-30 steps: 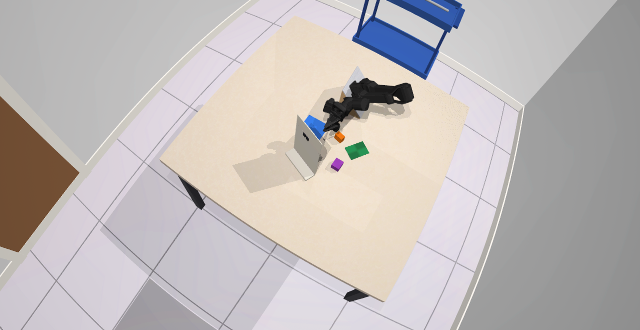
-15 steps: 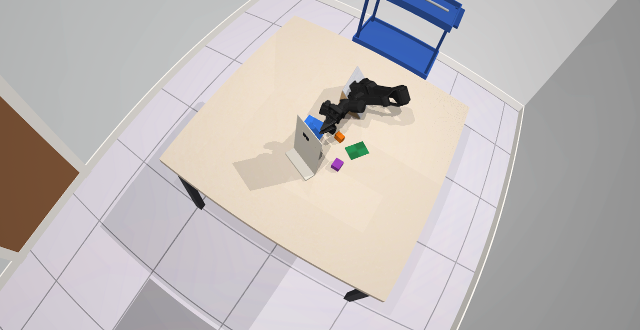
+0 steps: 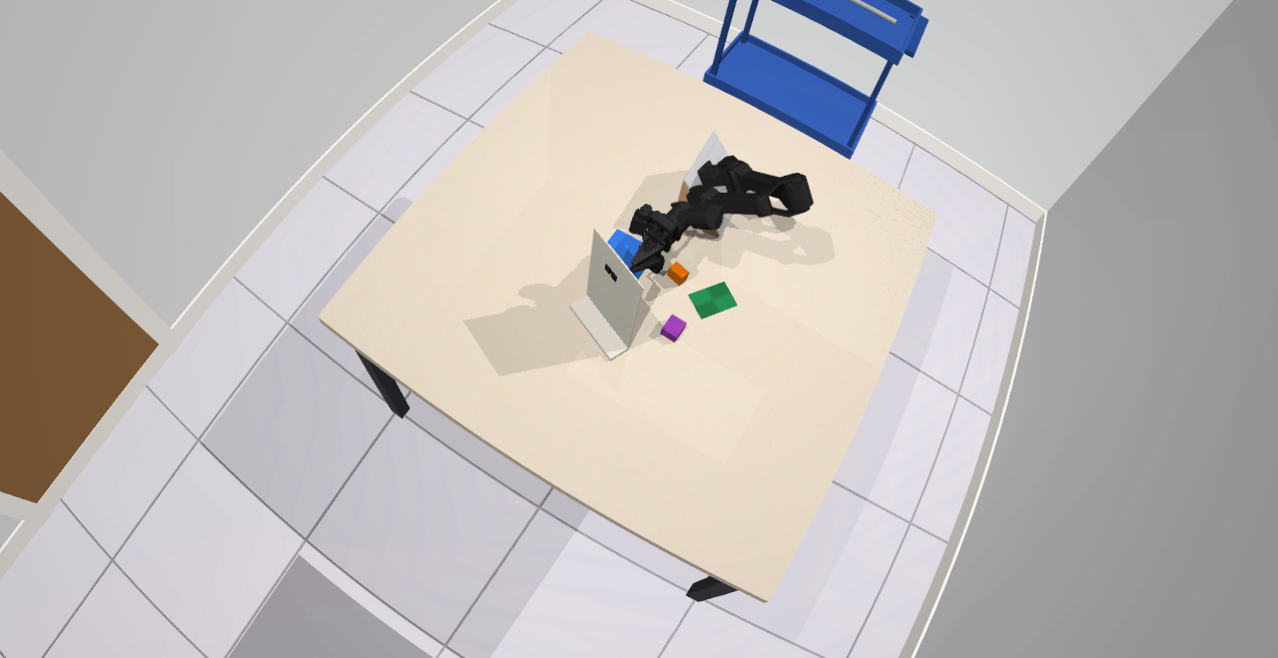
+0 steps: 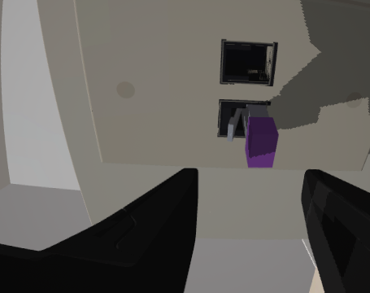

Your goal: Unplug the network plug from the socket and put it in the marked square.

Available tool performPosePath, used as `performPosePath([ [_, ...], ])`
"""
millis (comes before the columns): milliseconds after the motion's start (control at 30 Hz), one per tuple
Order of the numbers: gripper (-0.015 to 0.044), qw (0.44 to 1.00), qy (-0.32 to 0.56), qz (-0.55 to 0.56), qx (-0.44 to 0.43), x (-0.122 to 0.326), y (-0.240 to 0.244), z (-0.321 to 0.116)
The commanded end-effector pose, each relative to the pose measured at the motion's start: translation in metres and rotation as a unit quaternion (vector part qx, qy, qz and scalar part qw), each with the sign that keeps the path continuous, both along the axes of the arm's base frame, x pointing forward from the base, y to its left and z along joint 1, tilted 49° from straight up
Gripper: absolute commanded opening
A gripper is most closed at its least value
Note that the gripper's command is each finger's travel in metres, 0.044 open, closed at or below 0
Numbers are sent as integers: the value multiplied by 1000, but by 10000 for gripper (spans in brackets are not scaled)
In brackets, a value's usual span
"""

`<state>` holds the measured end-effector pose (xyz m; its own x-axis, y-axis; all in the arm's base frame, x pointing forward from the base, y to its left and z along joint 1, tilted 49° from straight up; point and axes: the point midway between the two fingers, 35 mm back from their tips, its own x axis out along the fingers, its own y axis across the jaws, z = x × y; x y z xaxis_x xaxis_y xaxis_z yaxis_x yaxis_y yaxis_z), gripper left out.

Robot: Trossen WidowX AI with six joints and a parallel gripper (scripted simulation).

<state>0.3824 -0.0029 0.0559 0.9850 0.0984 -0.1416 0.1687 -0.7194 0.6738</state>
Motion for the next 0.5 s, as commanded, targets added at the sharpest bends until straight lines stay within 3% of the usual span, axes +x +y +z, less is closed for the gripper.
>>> performPosePath([
  [0,156,1000,3,-3,5,8,-1,-5],
  [467,156,1000,1,-5,11,22,-2,-11],
])
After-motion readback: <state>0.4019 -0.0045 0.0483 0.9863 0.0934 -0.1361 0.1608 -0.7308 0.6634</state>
